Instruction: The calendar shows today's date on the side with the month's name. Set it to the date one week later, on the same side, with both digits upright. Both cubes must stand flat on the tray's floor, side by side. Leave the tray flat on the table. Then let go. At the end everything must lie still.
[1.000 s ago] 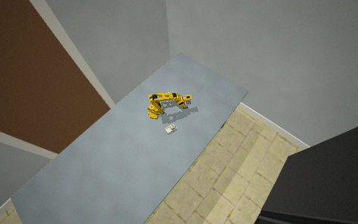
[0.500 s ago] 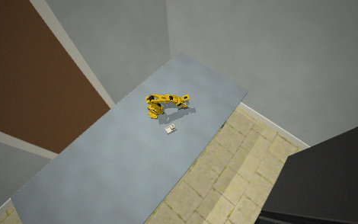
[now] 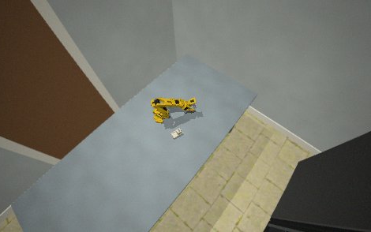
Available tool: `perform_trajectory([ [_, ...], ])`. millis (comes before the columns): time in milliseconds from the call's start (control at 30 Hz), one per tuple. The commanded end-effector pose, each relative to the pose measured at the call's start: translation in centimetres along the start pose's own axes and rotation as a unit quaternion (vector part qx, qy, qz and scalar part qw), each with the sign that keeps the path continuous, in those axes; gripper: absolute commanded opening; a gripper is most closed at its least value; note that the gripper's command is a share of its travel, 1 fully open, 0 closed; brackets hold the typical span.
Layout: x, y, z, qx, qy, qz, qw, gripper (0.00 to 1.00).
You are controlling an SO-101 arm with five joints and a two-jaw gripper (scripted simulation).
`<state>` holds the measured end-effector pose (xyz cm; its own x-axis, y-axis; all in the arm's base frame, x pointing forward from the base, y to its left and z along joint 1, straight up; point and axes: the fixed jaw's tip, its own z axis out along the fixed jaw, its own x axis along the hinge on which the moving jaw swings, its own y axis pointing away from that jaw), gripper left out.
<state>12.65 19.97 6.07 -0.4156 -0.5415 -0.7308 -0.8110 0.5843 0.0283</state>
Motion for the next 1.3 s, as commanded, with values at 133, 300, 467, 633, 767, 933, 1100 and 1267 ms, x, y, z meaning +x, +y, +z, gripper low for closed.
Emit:
perform_trajectory([
  [133,-1.31,-0.12,0.08,0.0,-0.061,-0.002,0.998,0.0],
  [300,-1.4,-0.15,0.36,0.0,-0.099,-0.003,0.995,0.0],
  [467,-1.43,-0.18,0.4,-0.001,-0.139,-0.004,0.99,0.0],
  [633,-1.44,-0.21,0.27,-0.001,-0.167,-0.005,0.986,0.0],
  [767,-1.43,-0.22,0.12,-0.001,-0.184,-0.006,0.983,0.0],
  [933,-1.42,-0.24,-0.09,-0.001,-0.202,-0.006,0.979,0.0],
  [1100,-1.41,-0.24,-0.17,-0.001,-0.207,-0.006,0.978,0.0],
  [1267,-1.41,-0.24,-0.17,-0.001,-0.208,-0.006,0.978,0.0],
])
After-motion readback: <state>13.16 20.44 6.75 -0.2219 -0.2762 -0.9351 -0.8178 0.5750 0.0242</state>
